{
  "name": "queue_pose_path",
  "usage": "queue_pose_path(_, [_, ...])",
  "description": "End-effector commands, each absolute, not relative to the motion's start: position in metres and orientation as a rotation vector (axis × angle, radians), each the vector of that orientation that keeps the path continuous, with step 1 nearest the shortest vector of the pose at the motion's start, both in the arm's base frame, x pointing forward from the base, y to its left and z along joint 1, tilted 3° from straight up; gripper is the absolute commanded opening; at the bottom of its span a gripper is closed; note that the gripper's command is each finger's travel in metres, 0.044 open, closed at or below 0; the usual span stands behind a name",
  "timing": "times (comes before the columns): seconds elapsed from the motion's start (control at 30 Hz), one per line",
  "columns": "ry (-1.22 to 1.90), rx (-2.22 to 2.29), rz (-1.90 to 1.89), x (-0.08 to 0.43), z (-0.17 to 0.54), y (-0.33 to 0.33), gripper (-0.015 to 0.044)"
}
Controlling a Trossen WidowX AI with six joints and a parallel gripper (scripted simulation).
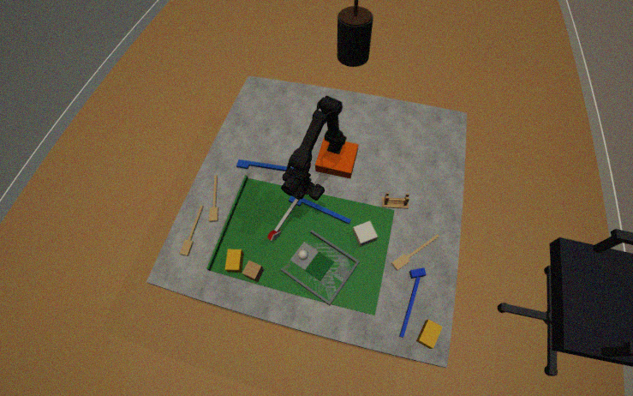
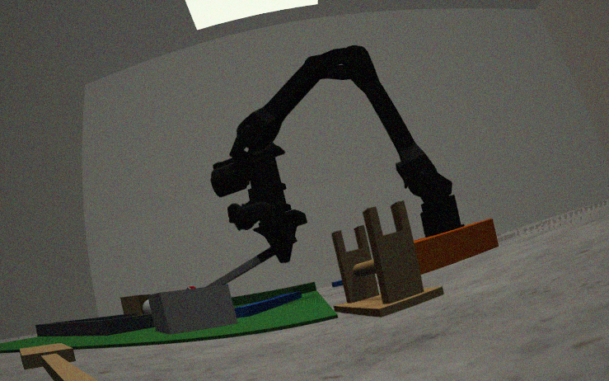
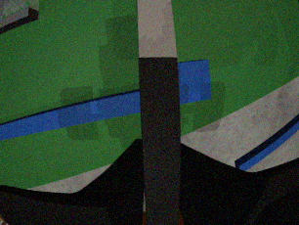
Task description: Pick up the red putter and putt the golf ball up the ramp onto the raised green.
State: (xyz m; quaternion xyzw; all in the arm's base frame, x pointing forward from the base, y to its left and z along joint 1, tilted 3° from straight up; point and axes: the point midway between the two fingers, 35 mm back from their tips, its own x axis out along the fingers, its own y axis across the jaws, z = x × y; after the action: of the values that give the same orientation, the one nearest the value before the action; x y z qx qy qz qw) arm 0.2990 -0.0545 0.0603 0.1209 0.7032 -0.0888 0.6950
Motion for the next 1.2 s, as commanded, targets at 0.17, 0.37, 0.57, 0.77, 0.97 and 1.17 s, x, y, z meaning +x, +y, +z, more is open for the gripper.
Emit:
queue_pose_path(0.17, [1.545,0.269,-0.202,0.303,0.112,-0.055,0.0000])
queue_pose_path(0.37, [1.556,0.269,-0.199,0.301,0.107,-0.054,0.0000])
queue_pose_path(0.57, [1.556,0.269,-0.199,0.301,0.107,-0.054,0.0000])
queue_pose_path(0.77, [1.556,0.269,-0.199,0.301,0.107,-0.054,0.0000])
queue_pose_path(0.97, [1.556,0.269,-0.199,0.301,0.107,-0.054,0.0000])
queue_pose_path(1.17, [1.556,0.269,-0.199,0.301,0.107,-0.054,0.0000])
